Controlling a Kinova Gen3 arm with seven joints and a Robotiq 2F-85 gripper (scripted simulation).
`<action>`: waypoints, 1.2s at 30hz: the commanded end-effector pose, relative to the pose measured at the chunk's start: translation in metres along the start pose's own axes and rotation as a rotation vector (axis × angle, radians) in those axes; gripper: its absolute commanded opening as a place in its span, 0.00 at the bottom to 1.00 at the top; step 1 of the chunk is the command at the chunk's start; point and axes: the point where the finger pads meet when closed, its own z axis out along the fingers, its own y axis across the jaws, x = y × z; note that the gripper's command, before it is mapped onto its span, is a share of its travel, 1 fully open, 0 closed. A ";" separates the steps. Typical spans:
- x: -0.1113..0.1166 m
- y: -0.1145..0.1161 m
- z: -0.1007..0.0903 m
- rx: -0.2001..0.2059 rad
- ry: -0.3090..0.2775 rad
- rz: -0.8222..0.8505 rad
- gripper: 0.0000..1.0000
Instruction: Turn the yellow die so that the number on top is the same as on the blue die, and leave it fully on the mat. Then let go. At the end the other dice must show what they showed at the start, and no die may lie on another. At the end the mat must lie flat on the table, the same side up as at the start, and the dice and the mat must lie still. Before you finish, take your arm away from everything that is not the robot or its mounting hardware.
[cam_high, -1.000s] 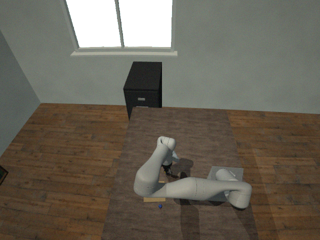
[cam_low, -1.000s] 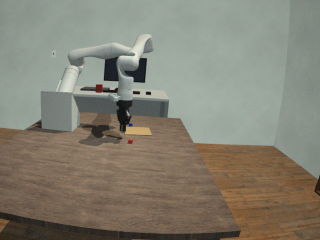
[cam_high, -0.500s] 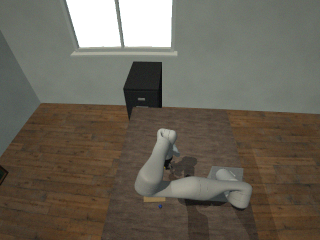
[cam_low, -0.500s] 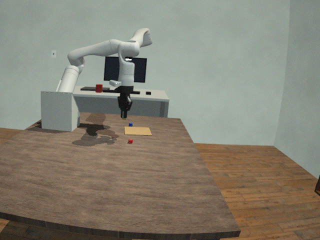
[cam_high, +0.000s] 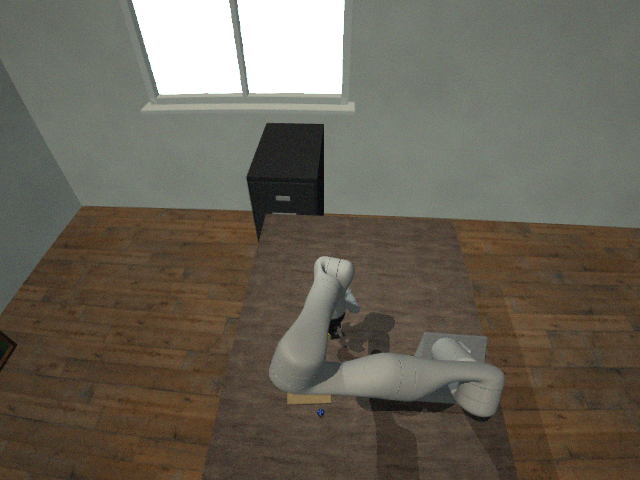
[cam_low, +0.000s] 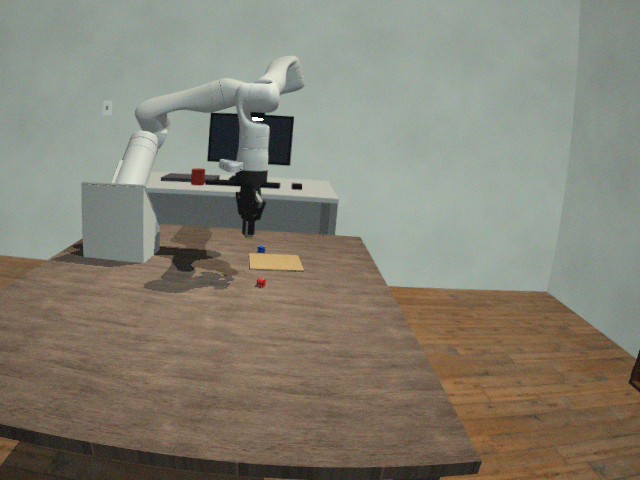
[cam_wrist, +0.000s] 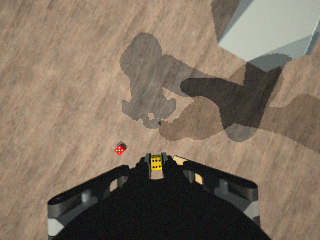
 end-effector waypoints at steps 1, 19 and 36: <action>-0.001 0.000 -0.003 0.000 0.001 0.006 0.11; -0.005 0.002 -0.003 0.001 0.003 0.105 0.11; -0.017 0.008 -0.003 0.004 0.005 0.355 0.11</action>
